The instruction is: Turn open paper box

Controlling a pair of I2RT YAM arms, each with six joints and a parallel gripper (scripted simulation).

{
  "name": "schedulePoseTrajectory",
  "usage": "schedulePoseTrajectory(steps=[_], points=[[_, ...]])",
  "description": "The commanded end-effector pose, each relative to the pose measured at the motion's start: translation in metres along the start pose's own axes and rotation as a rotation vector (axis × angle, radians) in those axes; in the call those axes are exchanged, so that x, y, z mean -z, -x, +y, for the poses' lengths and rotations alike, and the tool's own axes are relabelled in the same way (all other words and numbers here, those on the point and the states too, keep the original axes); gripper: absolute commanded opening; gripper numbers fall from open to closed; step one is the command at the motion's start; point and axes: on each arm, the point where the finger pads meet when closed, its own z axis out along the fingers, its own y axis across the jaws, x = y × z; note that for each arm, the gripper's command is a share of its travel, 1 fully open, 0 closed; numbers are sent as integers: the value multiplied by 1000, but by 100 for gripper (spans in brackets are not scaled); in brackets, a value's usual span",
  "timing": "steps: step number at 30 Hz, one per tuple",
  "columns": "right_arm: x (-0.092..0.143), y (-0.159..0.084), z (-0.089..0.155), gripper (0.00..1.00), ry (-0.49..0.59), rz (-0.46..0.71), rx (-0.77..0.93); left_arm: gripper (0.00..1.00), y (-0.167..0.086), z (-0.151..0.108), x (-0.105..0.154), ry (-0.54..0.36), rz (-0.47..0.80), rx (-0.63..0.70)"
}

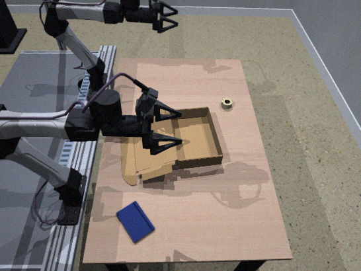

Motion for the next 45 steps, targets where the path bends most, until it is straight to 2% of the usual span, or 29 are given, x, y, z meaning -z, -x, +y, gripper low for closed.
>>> schedulePoseTrajectory(steps=[1,18,24,25,28,32,34,35,40,42,45], points=[[2,7,-1,100,-4,-19,-1,100,8,2,2,4,-20,-1],[2,7,-1,100,-4,-19,-1,100,8,2,2,4,-20,-1],[-1,-14,0,32,-48,46,-7,100,-18,-10,11,-49,66,-32],[-1,-19,3,29,-56,61,-7,100,-24,-12,15,-63,86,-40],[-2,-30,13,29,-71,95,-9,100,-40,-21,28,-104,144,-63],[-3,-50,43,29,-84,167,-21,100,-73,-39,60,-186,260,-110],[-3,-50,43,29,-84,167,-21,100,-73,-39,60,-186,260,-110],[-4,-55,53,29,-84,188,-28,100,-80,-44,70,-208,285,-122],[-8,-104,127,29,-36,349,-45,100,-110,-62,108,-280,380,-175],[-9,-127,161,29,-6,424,-41,100,-117,-69,120,-310,402,-190],[-10,-152,198,29,25,510,-31,100,-122,-77,130,-340,419,-193]])
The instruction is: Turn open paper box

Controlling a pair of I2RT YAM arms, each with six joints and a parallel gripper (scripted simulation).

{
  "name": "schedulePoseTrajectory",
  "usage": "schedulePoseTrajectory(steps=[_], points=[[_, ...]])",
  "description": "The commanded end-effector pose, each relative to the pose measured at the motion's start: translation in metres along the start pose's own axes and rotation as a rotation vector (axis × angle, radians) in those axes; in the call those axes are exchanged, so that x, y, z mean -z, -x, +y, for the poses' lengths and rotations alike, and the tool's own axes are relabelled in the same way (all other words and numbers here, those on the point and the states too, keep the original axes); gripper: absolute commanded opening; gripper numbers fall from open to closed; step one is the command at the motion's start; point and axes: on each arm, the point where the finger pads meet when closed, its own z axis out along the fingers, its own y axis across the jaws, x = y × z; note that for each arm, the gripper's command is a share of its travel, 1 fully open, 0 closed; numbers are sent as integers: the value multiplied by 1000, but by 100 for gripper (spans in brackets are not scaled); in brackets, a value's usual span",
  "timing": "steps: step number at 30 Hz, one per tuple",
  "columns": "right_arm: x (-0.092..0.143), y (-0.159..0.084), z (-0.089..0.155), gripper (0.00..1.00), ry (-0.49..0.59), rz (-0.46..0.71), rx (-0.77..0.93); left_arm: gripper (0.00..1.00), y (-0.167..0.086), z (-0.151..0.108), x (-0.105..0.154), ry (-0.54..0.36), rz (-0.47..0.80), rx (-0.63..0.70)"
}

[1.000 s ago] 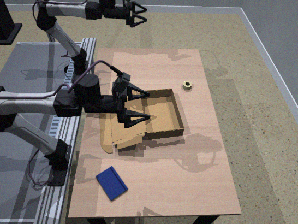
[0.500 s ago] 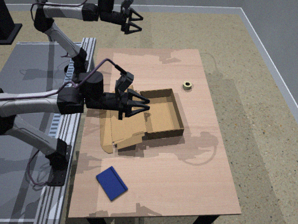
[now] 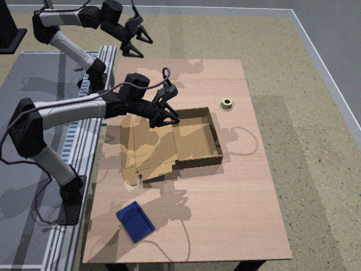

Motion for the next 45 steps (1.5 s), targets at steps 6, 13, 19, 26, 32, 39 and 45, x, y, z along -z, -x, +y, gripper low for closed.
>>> schedulePoseTrajectory(steps=[6,13,19,26,32,39,45], points=[[-28,-23,68,29,-9,182,-68,100,-29,-25,13,-55,91,-33],[-66,-71,145,29,27,363,-25,100,-29,-36,17,-91,91,-52],[-85,-91,187,29,44,438,-17,100,-28,-37,17,-93,82,-53],[-97,-103,212,29,53,487,-16,100,-29,-37,16,-93,86,-53],[-112,-106,225,29,67,487,-23,100,-26,-37,17,-98,79,-58],[-121,-105,225,29,69,476,-31,100,-26,-37,17,-98,79,-58],[-129,-113,225,29,64,484,-25,100,-26,-37,17,-98,79,-57]])
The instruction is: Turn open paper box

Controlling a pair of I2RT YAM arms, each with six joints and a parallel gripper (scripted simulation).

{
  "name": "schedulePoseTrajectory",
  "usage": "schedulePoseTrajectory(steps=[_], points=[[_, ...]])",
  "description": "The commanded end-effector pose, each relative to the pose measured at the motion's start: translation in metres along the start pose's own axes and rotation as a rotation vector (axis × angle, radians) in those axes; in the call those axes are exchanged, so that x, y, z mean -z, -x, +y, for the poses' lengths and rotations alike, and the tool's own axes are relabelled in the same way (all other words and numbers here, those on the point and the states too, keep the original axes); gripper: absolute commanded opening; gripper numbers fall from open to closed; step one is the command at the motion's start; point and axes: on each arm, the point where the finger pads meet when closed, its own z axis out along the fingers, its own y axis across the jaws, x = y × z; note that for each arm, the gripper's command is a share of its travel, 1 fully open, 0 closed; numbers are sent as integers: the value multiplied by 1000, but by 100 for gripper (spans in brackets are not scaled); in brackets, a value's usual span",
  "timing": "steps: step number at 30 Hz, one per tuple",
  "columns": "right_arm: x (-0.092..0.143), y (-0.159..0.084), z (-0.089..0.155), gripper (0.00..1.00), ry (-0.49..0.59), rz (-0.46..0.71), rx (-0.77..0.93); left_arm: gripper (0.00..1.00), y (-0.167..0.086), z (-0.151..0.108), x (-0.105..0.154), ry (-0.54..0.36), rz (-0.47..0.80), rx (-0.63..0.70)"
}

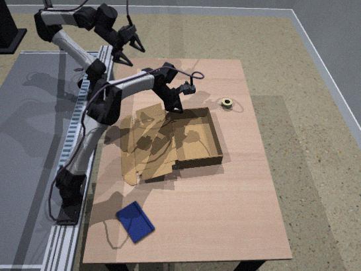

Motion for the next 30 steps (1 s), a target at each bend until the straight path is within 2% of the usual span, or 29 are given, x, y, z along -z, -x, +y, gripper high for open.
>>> schedulePoseTrajectory(steps=[1,13,23,27,30], points=[[1,18,-1,29,19,-22,-32,100,4,1,2,7,-14,5],[-12,30,-3,29,17,-20,-24,100,4,1,2,7,-14,5],[-30,29,-3,29,17,-20,-23,100,4,1,2,7,-14,5],[-35,31,-2,24,22,-28,-27,100,4,1,2,7,-14,5],[-35,32,-2,27,23,-30,-30,100,4,1,2,7,-14,5]])
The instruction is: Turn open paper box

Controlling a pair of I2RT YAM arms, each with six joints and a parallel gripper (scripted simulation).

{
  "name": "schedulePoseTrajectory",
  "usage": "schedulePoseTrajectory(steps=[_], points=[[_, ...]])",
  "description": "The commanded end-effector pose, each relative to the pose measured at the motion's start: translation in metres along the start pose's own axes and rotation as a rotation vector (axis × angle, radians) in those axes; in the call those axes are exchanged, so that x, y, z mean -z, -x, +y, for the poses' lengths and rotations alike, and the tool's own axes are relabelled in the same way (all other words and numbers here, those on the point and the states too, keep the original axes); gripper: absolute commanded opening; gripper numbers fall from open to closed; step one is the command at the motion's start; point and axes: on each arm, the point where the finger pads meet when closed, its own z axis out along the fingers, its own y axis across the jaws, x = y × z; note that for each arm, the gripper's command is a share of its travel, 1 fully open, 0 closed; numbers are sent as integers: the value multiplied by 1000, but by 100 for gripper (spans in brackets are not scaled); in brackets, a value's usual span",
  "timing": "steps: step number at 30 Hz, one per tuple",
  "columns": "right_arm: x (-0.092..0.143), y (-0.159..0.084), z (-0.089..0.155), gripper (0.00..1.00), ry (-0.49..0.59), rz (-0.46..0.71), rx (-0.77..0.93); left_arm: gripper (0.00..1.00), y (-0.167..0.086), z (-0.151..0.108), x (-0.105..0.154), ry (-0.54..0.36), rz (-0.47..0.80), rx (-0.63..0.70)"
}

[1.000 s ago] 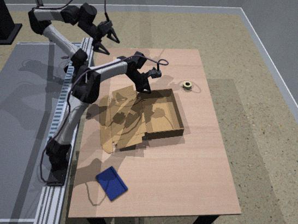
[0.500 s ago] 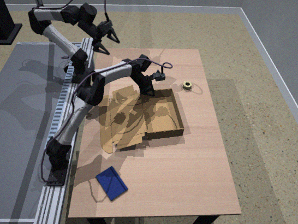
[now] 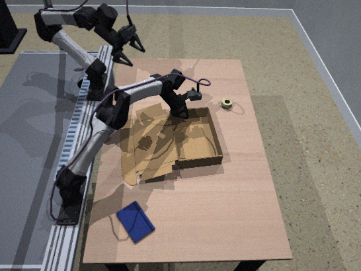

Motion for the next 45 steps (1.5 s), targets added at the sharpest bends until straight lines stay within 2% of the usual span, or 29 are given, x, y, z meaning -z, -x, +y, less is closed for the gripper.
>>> schedulePoseTrajectory(steps=[1,7,10,18,20,25,45], points=[[6,28,4,28,41,-56,-34,100,4,1,2,7,-14,5],[-6,25,3,29,35,-48,-29,100,4,1,2,7,-14,5],[7,34,3,29,46,-63,-40,100,4,1,2,7,-14,5],[13,39,5,29,56,-77,-45,100,4,1,2,7,-14,5],[20,43,5,14,63,-87,-51,100,4,1,2,7,-14,5],[26,44,6,0,64,-101,-54,100,4,1,2,7,-14,5],[34,25,11,0,135,-95,66,100,4,1,2,7,-14,5]])
